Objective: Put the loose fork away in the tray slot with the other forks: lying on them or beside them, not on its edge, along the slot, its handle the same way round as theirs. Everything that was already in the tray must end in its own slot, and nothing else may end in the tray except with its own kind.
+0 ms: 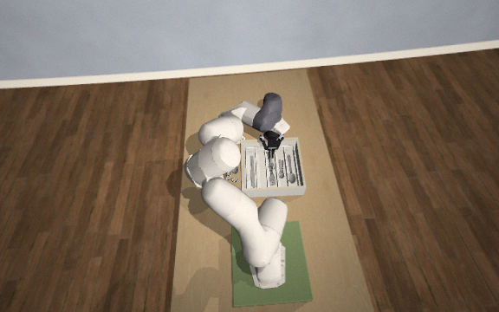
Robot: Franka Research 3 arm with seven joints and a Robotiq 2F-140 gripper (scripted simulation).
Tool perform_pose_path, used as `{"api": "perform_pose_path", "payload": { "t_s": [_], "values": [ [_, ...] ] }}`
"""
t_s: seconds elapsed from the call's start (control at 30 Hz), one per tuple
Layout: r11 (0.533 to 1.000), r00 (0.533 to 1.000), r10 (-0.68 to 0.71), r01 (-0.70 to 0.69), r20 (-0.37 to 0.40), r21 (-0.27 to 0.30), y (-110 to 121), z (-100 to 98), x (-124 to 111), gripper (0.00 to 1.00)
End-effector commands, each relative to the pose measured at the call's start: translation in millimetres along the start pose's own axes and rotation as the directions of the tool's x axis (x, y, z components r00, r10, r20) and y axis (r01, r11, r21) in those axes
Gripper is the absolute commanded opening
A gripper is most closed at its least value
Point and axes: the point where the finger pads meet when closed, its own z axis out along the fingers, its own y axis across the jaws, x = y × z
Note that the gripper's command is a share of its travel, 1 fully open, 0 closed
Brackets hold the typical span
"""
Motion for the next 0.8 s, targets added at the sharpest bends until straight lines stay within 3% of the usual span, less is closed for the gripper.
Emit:
{"api": "perform_pose_path", "payload": {
  "t_s": [0.0,0.77],
  "values": [
    [1.000,1.000,-0.008,0.008,0.012,0.004,-2,10.7,-5,0.13],
    [1.000,1.000,-0.008,0.008,0.012,0.004,-2,78.5,-12,0.13]
  ]
}}
